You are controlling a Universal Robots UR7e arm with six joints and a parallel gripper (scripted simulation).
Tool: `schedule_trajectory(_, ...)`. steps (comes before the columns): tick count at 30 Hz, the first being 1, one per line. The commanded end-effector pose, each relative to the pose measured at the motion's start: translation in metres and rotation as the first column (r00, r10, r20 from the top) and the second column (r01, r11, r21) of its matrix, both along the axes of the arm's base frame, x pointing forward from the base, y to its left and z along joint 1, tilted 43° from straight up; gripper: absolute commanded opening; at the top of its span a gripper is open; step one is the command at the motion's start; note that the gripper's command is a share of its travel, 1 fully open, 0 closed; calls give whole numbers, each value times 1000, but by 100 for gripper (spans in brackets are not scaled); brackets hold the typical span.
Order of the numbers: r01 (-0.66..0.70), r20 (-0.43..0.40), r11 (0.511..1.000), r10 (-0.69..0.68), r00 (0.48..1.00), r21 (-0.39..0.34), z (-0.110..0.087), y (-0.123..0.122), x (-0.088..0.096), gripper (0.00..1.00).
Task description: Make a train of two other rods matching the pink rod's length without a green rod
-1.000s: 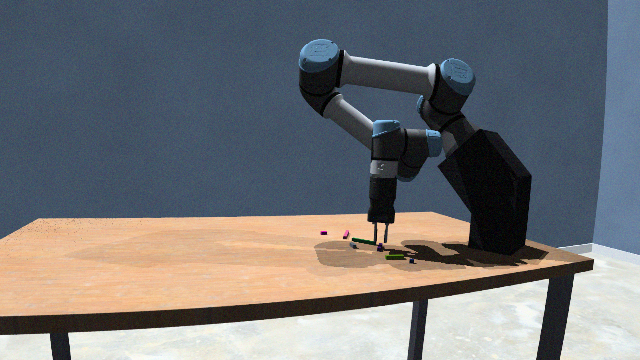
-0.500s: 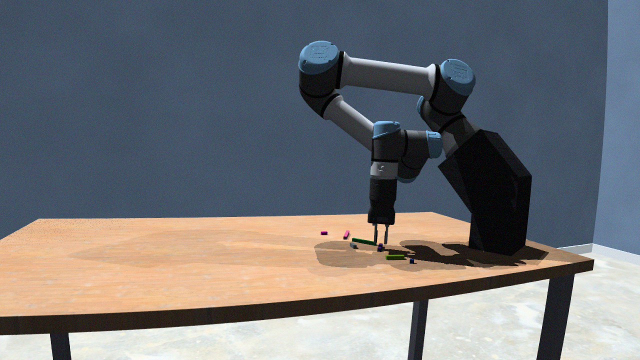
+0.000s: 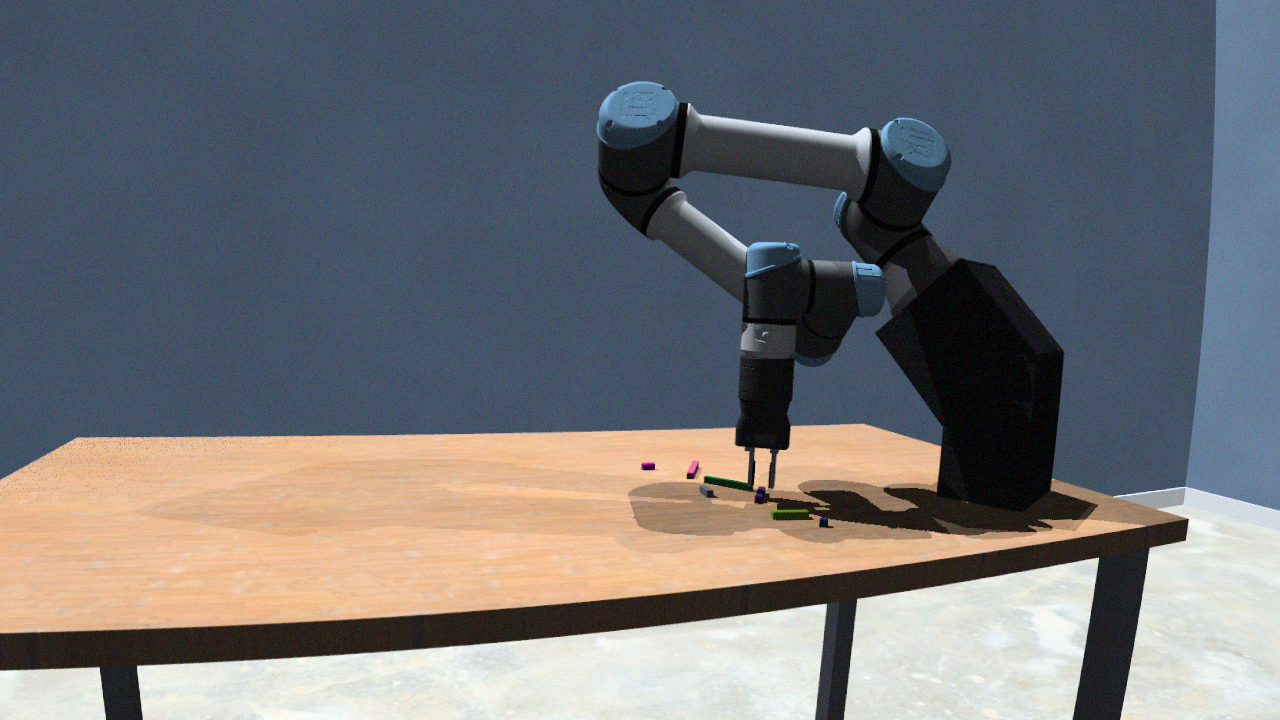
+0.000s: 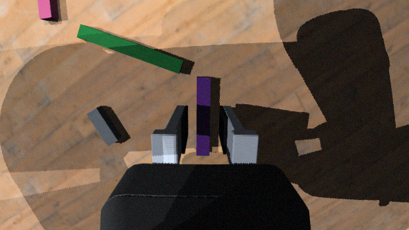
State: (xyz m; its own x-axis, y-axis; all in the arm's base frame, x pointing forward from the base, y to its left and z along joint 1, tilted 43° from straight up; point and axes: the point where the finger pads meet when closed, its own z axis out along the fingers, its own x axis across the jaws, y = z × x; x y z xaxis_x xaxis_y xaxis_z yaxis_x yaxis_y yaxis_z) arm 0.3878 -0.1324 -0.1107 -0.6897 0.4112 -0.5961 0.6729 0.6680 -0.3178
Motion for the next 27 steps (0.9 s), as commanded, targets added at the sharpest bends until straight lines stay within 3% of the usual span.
schedule_trajectory(1,-1,1,1000,1,1000,0,0,0,0,54)
schedule_trajectory(27,-1,1,1000,1,1000,0,-4,-4,2,54)
